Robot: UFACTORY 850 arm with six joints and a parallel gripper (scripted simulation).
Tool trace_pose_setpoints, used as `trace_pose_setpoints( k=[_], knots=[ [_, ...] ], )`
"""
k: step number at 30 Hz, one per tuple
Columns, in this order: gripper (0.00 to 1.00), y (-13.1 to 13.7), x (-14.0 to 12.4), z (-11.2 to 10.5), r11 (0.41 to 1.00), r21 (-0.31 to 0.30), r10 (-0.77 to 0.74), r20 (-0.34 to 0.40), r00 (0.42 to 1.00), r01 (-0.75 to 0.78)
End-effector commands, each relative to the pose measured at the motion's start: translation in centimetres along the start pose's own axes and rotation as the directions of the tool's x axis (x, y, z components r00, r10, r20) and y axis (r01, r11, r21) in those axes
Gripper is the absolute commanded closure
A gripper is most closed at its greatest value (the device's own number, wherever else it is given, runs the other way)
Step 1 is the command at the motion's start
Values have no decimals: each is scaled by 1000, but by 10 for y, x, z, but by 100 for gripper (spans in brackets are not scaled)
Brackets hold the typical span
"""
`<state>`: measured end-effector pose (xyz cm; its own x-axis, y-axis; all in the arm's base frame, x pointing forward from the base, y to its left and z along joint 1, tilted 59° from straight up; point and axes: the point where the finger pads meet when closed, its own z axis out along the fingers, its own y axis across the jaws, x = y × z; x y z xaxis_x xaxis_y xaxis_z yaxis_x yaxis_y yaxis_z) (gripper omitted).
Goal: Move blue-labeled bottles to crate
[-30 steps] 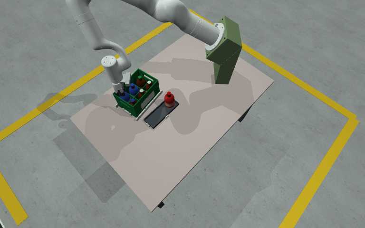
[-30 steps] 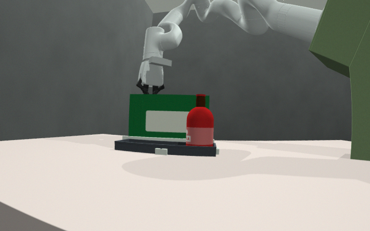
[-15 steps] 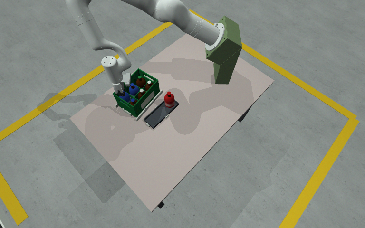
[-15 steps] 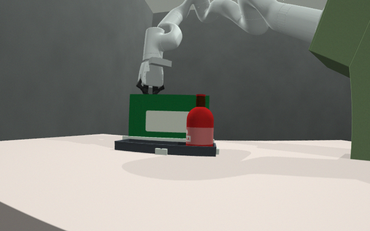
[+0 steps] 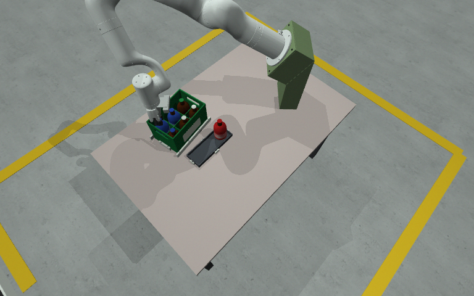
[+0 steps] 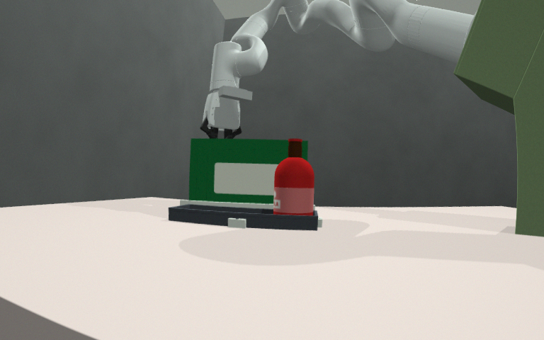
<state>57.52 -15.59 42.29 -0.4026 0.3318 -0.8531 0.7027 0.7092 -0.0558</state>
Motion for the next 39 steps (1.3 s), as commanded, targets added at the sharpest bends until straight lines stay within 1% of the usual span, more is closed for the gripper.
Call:
trace_pose_setpoints(
  k=[1,22,39],
  knots=[
    [100,0,-1,2,1000,-1,1,1,1000,-1],
    [100,0,-1,9,1000,-1,1,1,1000,-1],
    [100,0,-1,10,1000,-1,1,1,1000,-1]
  ],
)
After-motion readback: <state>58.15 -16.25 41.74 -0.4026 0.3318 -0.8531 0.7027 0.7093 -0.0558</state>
